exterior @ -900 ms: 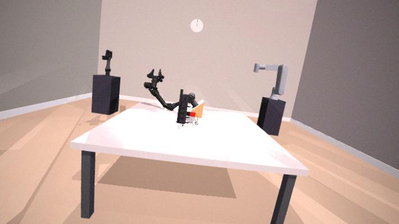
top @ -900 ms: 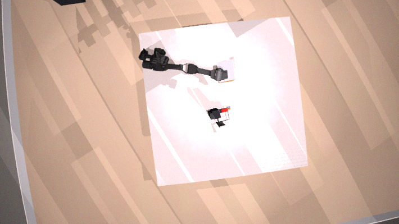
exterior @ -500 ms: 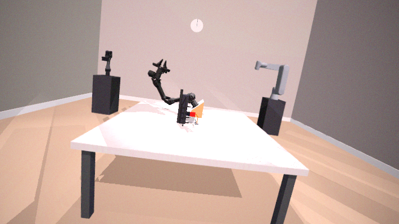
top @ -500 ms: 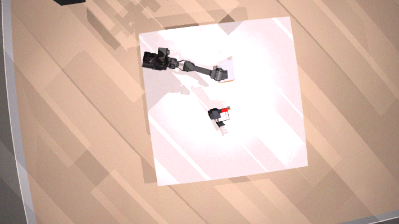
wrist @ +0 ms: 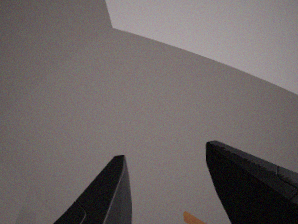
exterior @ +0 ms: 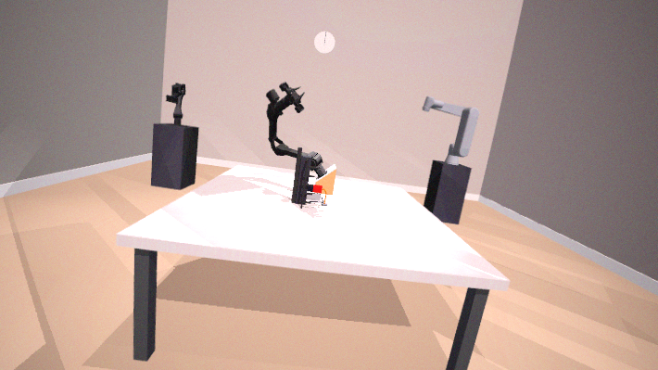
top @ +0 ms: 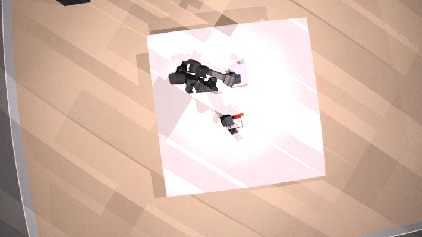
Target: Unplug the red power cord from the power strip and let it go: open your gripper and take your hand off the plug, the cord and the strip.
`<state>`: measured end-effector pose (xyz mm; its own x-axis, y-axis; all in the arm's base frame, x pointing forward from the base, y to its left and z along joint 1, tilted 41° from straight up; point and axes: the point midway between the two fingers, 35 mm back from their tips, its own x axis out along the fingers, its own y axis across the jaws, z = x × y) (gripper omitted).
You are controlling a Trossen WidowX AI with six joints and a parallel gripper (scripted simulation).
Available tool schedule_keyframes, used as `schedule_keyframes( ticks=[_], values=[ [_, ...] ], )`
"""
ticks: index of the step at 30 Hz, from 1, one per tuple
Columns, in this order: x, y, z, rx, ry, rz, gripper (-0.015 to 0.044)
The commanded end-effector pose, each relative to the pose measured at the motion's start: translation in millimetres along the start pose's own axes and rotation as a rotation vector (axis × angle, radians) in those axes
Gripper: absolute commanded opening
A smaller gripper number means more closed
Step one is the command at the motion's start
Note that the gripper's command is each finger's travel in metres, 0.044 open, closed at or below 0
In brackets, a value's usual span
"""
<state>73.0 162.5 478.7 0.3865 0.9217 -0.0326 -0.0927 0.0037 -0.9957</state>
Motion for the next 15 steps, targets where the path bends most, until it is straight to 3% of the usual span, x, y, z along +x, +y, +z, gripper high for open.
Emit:
schedule_keyframes(
  ticks=[1, 8, 15],
  values=[
    [41, 34, -31, 0.057, 0.132, 0.15, 0.016],
    [98, 112, -95, 0.161, 0.396, 0.431, 0.016],
    [117, 204, -161, 0.246, 0.674, 0.725, 0.016]
  ],
)
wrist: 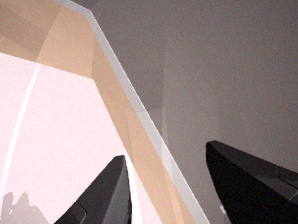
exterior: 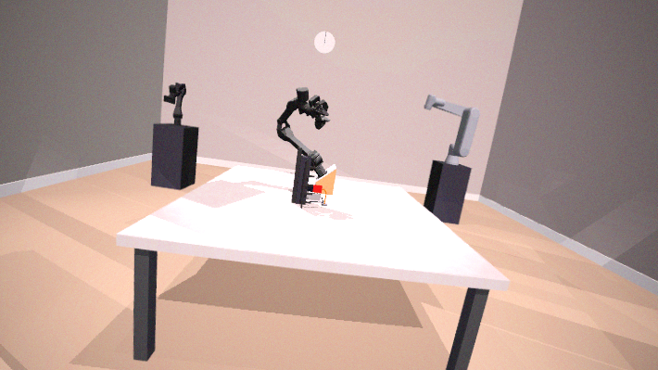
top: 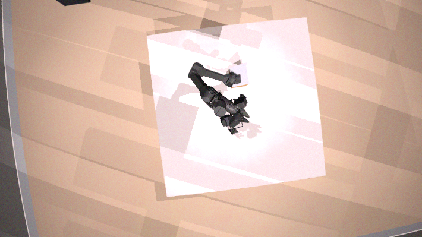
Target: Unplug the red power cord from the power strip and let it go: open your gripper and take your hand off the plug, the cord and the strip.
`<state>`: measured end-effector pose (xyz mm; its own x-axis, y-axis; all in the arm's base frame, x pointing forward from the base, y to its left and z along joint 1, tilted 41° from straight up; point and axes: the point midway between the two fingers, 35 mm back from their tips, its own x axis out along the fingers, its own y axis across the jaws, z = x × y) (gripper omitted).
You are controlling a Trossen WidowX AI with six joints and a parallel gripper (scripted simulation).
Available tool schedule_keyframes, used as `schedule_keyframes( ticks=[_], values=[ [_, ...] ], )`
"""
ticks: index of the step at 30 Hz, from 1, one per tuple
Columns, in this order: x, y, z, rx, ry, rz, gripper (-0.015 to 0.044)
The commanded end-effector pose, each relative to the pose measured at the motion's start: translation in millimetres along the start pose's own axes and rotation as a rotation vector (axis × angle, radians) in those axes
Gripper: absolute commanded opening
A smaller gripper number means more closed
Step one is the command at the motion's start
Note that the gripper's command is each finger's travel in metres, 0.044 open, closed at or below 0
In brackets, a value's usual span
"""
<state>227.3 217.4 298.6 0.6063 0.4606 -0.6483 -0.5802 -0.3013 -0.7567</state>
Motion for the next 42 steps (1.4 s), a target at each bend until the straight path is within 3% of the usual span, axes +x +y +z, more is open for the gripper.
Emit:
schedule_keyframes(
  ticks=[1, 10, 19, 42],
  values=[
    [47, 31, -29, 0.043, 0.16, 0.162, 0.016],
    [124, 131, -109, 0.091, 0.556, 0.572, 0.016],
    [134, 241, -179, 0.039, 0.902, 0.976, 0.016],
    [118, 234, -196, 0.036, 0.908, 0.984, 0.016]
  ],
)
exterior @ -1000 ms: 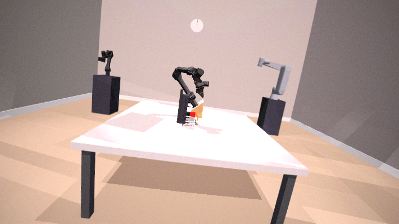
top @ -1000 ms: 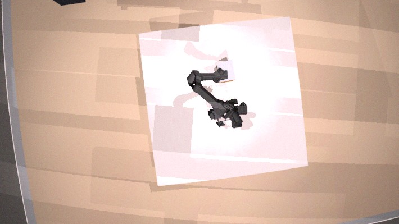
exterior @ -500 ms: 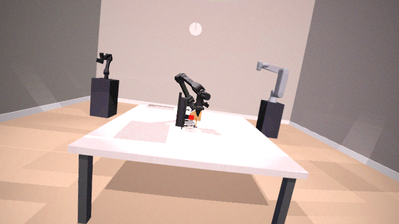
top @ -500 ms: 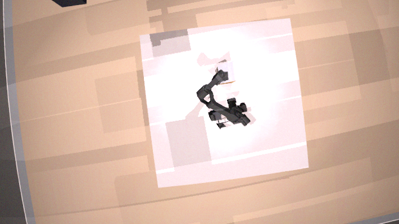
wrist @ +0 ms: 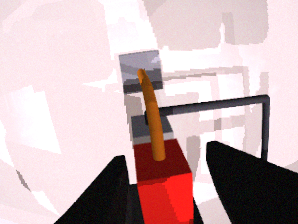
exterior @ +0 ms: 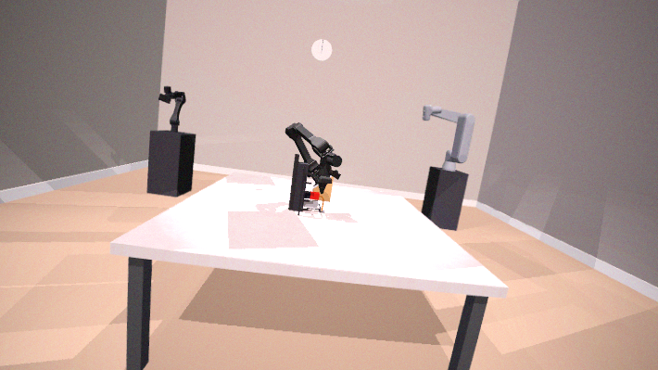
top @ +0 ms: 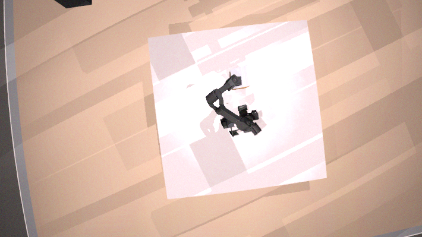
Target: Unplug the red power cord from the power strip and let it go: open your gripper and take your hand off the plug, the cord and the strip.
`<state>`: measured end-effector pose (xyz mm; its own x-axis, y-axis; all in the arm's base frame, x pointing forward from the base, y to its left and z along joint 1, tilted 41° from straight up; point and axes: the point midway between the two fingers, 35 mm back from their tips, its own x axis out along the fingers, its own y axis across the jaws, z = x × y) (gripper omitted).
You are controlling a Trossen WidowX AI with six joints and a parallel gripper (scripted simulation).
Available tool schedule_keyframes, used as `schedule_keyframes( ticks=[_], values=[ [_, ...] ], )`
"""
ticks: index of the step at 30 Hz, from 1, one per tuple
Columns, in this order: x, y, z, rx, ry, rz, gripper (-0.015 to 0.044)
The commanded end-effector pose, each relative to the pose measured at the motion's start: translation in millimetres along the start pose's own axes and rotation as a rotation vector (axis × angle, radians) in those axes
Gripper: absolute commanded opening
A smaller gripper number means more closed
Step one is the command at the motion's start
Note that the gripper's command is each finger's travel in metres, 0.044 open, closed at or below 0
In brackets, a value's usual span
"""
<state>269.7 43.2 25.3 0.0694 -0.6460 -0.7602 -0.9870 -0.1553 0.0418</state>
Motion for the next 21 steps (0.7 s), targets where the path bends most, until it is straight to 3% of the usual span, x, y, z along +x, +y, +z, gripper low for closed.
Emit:
schedule_keyframes(
  ticks=[1, 21],
  values=[
    [1, 1, -7, -0.005, 0.007, 0.003, 0.016],
    [9, 1, -23, -0.004, 0.009, 0.004, 0.016]
  ],
)
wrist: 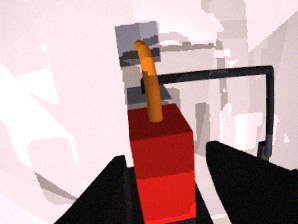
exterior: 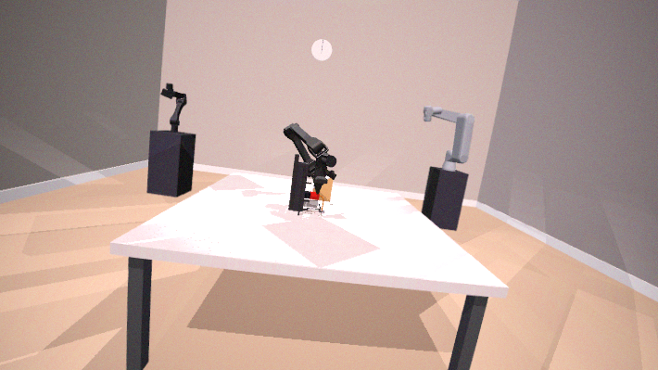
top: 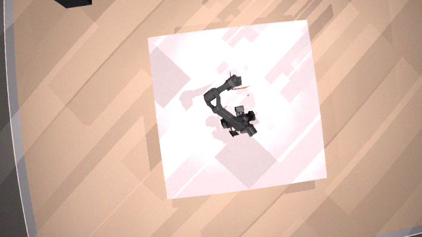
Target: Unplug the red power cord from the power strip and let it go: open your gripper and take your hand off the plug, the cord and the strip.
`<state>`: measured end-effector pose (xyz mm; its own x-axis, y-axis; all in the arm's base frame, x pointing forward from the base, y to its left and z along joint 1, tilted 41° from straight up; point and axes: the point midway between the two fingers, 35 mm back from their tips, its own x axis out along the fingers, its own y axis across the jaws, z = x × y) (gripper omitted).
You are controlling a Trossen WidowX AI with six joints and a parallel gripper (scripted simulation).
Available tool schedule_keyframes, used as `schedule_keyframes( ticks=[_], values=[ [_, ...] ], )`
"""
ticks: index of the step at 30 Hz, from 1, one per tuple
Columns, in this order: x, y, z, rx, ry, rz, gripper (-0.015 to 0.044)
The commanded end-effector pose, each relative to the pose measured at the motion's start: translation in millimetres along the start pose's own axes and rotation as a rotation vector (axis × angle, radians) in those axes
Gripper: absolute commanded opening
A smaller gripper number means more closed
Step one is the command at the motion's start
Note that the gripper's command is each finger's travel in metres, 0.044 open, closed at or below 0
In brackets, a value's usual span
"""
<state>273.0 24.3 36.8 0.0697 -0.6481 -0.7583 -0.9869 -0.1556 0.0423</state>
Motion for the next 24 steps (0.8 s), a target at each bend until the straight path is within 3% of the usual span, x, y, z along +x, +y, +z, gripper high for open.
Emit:
schedule_keyframes(
  ticks=[1, 6, 10, 18, 24],
  values=[
    [6.8, 1.1, -1.2, -0.004, 0.007, 0.003, 0.016],
    [9.3, 1.2, -1.2, -0.004, 0.007, 0.003, 0.016],
    [7.0, 0.5, -0.5, 0.0, 0.001, 0.003, 0.0055],
    [7.0, 0.5, -0.5, 0.0, 0.001, 0.003, 0.0002],
    [6.8, -0.2, 5.0, 0.0, 0.0, 0.003, 0.0]
  ],
)
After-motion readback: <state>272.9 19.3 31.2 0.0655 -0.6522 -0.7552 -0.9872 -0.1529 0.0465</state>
